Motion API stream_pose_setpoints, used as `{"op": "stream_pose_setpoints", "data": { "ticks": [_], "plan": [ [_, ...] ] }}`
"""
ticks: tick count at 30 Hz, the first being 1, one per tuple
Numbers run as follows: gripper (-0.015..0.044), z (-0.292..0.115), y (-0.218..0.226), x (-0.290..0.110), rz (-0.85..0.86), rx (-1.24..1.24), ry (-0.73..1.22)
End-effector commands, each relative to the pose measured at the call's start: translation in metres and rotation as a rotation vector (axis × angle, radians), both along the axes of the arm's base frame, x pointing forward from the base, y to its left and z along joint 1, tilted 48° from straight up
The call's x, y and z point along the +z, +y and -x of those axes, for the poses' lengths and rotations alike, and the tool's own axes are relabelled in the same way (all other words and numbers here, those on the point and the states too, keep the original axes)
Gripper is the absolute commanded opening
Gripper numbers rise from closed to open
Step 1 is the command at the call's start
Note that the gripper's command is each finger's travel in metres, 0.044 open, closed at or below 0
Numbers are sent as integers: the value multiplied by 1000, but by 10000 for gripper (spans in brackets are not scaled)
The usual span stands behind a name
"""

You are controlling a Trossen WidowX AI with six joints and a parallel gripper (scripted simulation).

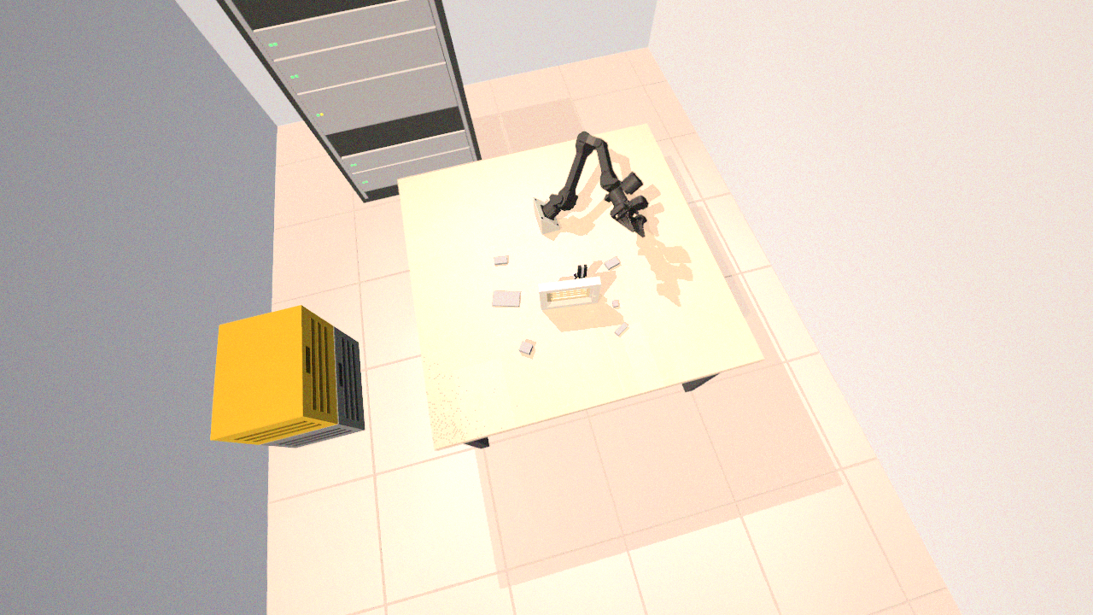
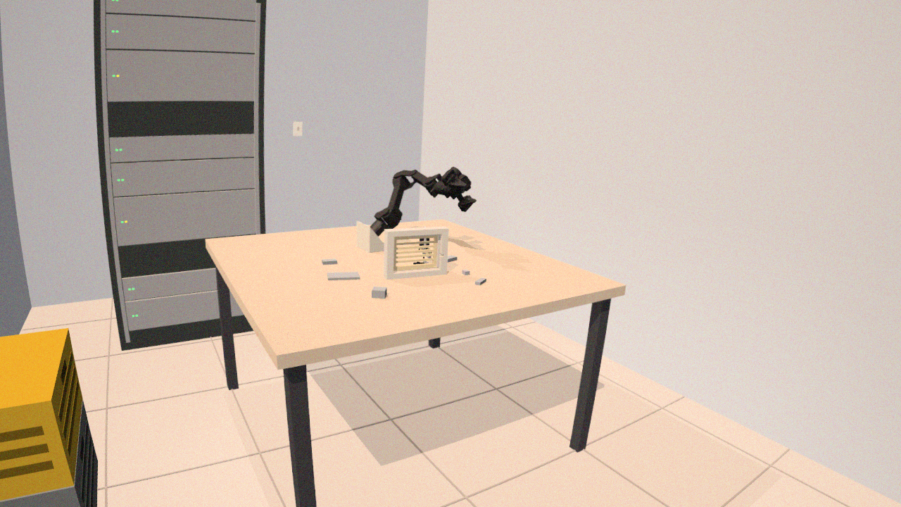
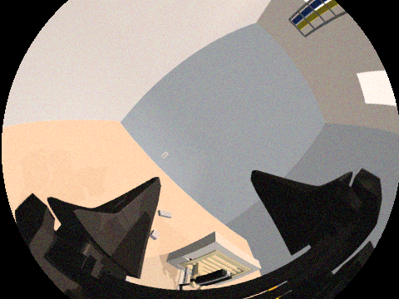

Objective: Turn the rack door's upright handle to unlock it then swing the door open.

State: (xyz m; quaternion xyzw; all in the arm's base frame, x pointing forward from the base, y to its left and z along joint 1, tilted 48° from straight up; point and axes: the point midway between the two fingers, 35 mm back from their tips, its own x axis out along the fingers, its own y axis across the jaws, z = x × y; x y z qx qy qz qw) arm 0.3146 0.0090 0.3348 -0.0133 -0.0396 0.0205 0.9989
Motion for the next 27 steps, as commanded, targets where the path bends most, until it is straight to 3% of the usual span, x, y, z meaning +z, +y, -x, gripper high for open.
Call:
{"op": "stream_pose_setpoints", "data": {
  "ticks": [1,5,27],
  "plan": [
    [374,-1,0,-1,1,0,5],
    [286,-13,-3,-13,26,9,96],
    [286,-58,-34,-103,36,117,668]
  ]
}}
